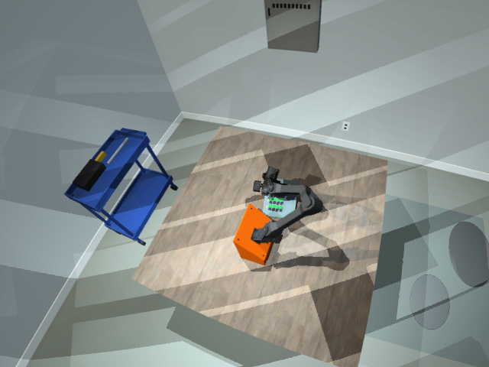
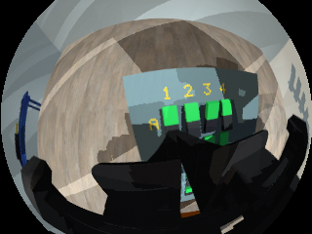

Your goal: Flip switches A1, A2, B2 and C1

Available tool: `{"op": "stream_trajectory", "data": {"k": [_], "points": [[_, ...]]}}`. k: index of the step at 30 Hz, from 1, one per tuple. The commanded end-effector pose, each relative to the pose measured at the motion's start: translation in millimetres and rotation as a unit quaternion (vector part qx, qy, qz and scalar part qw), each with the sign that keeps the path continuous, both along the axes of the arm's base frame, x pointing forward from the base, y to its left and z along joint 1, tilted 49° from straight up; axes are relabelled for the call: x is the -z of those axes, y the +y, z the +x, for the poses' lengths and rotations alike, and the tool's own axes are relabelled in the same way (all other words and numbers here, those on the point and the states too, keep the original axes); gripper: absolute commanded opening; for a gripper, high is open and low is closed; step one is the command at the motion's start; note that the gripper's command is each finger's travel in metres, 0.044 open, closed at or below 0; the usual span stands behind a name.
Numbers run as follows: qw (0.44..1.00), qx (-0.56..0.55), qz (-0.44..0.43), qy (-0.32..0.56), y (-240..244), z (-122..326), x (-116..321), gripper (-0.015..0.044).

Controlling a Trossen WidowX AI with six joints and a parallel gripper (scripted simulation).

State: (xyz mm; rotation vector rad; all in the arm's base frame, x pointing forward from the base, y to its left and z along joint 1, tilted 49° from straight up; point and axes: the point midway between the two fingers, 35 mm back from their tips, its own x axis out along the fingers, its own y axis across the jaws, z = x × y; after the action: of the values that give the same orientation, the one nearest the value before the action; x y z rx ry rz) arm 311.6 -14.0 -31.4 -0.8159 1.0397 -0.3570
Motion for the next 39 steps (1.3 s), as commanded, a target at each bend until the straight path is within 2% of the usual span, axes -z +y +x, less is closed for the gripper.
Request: {"op": "stream_trajectory", "data": {"k": [1,20,28,39], "points": [[1.0,-0.001,0.001,0.001,-0.5,0.1,1.0,0.0],[1.0,-0.001,0.001,0.001,-2.1,1.3,2.6,0.0],[1.0,0.008,0.001,0.011,38.9,-26.7,-36.9,0.0],[1.0,0.007,0.001,0.01,21.9,-22.4,-50.1,0.0]]}}
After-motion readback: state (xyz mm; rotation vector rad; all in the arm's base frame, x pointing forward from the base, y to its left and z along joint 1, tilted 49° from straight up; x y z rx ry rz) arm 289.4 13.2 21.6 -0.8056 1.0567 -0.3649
